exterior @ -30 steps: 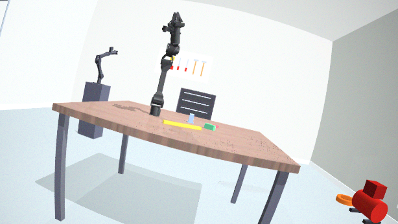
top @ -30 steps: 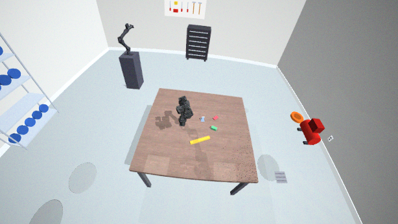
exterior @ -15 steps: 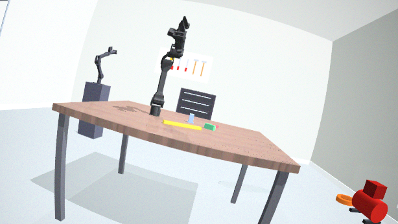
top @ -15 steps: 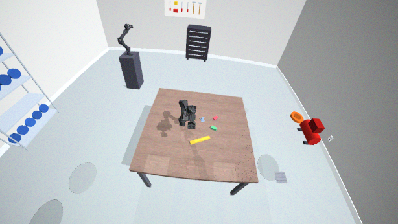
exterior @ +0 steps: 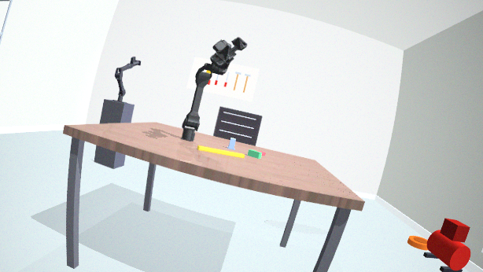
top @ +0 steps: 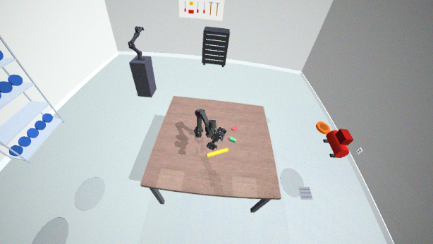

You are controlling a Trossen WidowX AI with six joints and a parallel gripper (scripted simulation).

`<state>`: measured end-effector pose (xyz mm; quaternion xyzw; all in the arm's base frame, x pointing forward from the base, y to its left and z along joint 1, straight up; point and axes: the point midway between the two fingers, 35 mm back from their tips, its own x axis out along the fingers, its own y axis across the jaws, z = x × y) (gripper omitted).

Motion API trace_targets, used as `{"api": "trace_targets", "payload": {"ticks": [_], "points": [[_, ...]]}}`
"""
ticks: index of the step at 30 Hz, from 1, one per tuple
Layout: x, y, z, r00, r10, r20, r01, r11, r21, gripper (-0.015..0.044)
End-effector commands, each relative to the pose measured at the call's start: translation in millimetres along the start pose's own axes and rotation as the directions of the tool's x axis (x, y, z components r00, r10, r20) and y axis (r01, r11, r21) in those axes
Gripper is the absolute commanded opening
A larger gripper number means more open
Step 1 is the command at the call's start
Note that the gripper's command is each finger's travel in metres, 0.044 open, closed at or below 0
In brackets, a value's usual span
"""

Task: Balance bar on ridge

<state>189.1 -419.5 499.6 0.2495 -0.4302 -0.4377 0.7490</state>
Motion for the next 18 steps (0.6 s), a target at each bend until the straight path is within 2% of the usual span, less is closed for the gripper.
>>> {"api": "trace_targets", "payload": {"ticks": [1,9,18], "points": [[-1.2,-14.8,-27.6,0.994,-0.061,-0.090,0.051,0.993,-0.110,0.0315],[-14.6,-43.6,-85.9,0.938,-0.199,-0.285,0.080,0.923,-0.377,0.0315],[-45.2,-73.7,-146.0,0.807,-0.344,-0.479,-0.036,0.782,-0.622,0.0315]]}}
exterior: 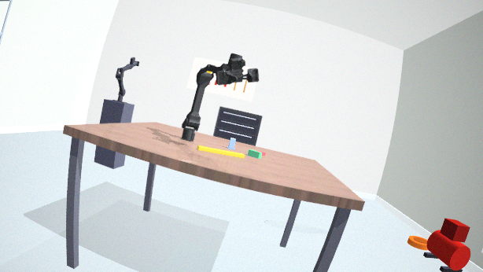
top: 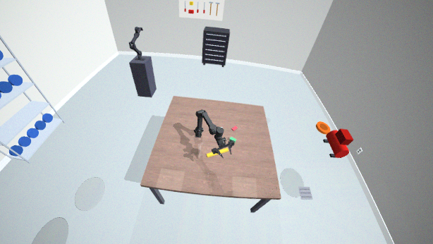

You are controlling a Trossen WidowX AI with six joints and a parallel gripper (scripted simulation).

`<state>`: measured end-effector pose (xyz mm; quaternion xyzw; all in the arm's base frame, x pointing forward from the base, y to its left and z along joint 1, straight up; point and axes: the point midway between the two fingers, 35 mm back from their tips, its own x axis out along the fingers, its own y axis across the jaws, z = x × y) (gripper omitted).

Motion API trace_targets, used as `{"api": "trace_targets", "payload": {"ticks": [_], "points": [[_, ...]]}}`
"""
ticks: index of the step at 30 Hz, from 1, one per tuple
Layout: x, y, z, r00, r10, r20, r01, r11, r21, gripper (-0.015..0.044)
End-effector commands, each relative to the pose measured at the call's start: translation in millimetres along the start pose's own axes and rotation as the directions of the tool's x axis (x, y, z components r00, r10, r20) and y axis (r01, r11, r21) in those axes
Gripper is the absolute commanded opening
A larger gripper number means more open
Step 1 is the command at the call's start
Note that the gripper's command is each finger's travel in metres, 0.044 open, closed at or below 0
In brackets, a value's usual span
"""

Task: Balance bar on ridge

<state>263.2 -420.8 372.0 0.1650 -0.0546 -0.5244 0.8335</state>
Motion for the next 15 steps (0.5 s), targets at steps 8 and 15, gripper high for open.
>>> {"api": "trace_targets", "payload": {"ticks": [8,15], "points": [[-4.9,8.0,-83.8,0.952,-0.014,-0.307,-0.094,0.938,-0.333,0.0315],[-20.5,11.5,-134.5,0.870,-0.034,-0.492,-0.251,0.829,-0.499,0.0315]]}}
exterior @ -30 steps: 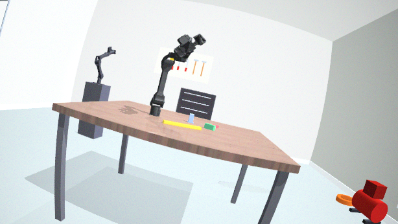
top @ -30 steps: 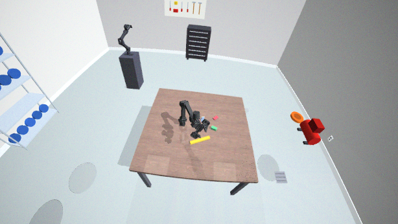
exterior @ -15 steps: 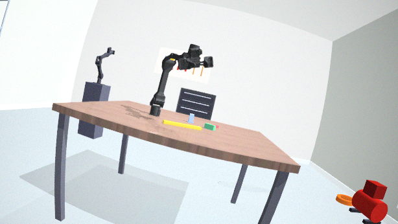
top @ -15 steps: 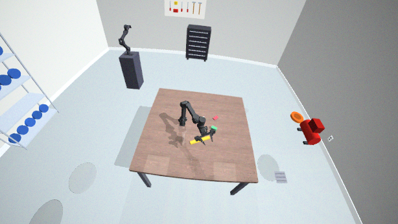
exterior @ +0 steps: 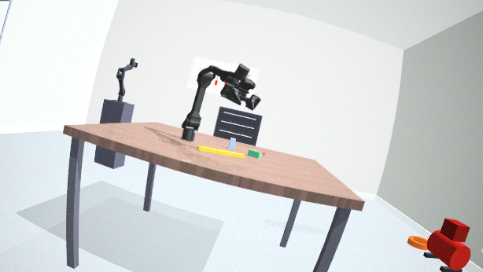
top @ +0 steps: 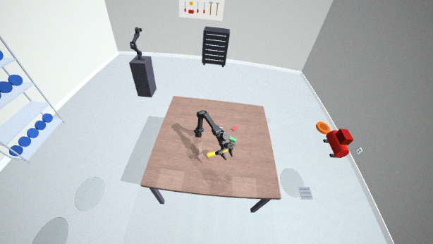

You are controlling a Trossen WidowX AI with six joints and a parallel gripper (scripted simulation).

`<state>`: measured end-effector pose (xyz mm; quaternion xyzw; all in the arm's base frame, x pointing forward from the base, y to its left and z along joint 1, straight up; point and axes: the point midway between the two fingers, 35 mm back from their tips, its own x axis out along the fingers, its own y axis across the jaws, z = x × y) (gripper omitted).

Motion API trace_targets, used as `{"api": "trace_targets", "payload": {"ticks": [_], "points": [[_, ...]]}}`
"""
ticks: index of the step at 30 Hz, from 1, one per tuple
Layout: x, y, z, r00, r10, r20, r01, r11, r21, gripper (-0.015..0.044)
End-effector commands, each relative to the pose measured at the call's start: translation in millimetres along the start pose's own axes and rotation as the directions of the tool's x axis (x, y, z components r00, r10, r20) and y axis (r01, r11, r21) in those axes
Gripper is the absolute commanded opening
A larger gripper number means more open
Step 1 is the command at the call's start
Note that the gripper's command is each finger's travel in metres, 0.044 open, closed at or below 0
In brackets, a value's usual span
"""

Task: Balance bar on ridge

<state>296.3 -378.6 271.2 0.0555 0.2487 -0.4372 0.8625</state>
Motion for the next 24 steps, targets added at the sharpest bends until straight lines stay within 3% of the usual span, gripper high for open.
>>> {"api": "trace_targets", "payload": {"ticks": [1,12,24], "points": [[4.3,15.2,-26.1,0.994,0.040,-0.104,-0.052,0.992,-0.113,0.0315],[-6.5,55.9,-99.1,0.899,0.126,-0.420,-0.317,0.848,-0.425,0.0315],[-44.7,87.0,-169.6,0.682,0.152,-0.716,-0.678,0.498,-0.540,0.0315]]}}
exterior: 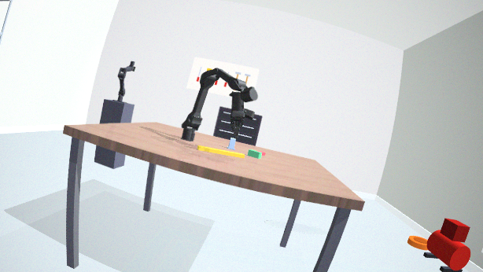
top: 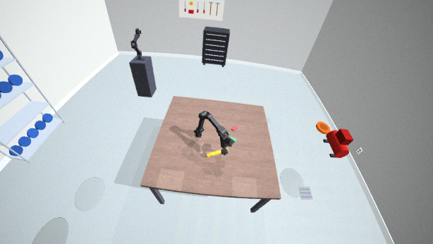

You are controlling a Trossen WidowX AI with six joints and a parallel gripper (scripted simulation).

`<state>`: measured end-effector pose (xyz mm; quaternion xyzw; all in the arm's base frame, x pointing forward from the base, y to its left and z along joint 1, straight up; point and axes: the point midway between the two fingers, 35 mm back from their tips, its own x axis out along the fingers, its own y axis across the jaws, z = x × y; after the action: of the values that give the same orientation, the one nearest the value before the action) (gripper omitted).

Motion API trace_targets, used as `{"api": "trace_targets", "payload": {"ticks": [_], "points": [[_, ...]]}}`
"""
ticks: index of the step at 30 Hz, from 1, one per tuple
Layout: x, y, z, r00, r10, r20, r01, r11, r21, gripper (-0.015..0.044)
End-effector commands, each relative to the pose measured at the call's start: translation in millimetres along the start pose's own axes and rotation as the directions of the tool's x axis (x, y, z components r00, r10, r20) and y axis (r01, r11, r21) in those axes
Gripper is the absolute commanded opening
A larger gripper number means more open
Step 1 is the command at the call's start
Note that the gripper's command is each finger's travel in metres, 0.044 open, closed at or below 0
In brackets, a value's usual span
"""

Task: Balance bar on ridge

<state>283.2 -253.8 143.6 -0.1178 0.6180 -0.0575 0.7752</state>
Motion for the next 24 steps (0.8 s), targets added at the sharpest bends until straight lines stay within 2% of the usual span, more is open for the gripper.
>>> {"api": "trace_targets", "payload": {"ticks": [1,8,14,24], "points": [[4.7,22.6,-8.0,0.994,0.087,-0.062,-0.094,0.989,-0.117,0.0315],[3.6,61.8,-24.6,0.955,0.232,-0.185,-0.282,0.904,-0.320,0.0315],[7.2,63.5,-25.6,0.953,0.236,-0.189,-0.287,0.901,-0.325,0.0315],[46.4,73.5,-33.7,0.953,0.236,-0.189,-0.287,0.901,-0.325,0.0315]]}}
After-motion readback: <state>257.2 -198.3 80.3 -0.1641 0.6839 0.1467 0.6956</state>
